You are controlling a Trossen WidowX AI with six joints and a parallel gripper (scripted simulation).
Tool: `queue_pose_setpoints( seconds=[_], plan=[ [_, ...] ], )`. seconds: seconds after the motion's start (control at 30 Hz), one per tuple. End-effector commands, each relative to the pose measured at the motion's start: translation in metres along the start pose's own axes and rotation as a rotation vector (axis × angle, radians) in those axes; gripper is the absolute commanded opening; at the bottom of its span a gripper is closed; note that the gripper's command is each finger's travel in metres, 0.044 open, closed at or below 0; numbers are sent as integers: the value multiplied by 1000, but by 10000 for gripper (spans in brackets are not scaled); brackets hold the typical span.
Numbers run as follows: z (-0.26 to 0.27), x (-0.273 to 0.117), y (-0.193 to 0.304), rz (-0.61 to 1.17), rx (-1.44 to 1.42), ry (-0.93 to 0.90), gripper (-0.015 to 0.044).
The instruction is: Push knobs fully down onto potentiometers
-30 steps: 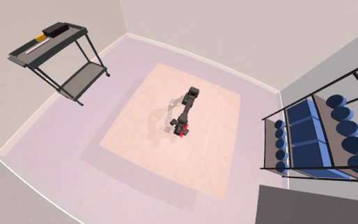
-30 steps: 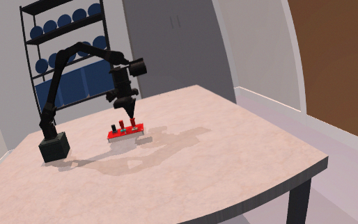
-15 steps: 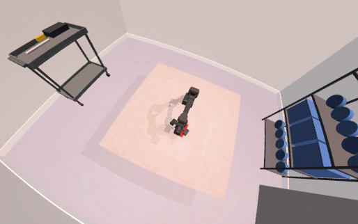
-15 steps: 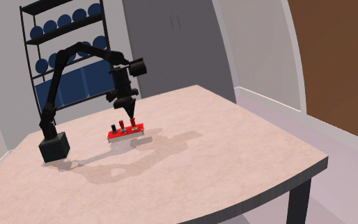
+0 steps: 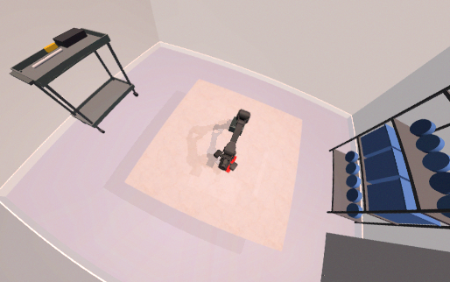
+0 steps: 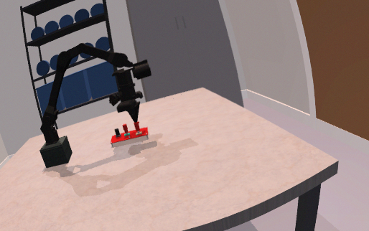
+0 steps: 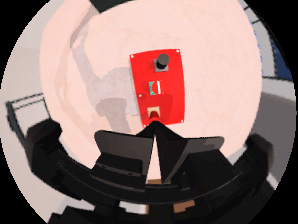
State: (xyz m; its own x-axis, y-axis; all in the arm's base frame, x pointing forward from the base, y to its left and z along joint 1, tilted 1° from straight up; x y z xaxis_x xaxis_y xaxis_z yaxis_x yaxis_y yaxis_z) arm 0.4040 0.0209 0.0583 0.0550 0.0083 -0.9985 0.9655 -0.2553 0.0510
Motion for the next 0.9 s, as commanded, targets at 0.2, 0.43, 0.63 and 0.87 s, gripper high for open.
queue_pose_setpoints(
  seconds=[0.2, 0.43, 0.63, 0.87],
  plan=[
    [0, 16, 1, -8, -3, -6, 0],
    [0, 17, 1, -8, -3, -6, 0],
    [0, 18, 1, -8, -3, -6, 0],
    [0, 18, 1, -8, -3, -6, 0]
  ],
)
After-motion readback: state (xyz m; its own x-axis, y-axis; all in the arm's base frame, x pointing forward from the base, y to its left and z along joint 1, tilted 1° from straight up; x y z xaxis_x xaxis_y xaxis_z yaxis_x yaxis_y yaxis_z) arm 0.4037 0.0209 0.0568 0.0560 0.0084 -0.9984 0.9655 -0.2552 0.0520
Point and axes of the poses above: the point midway between the two fingers, 35 mm back from their tips, its own x axis out along the fingers, its own z axis across the jaws, y = z × x, the point moved 3 cm from there along -x, back along the fingers
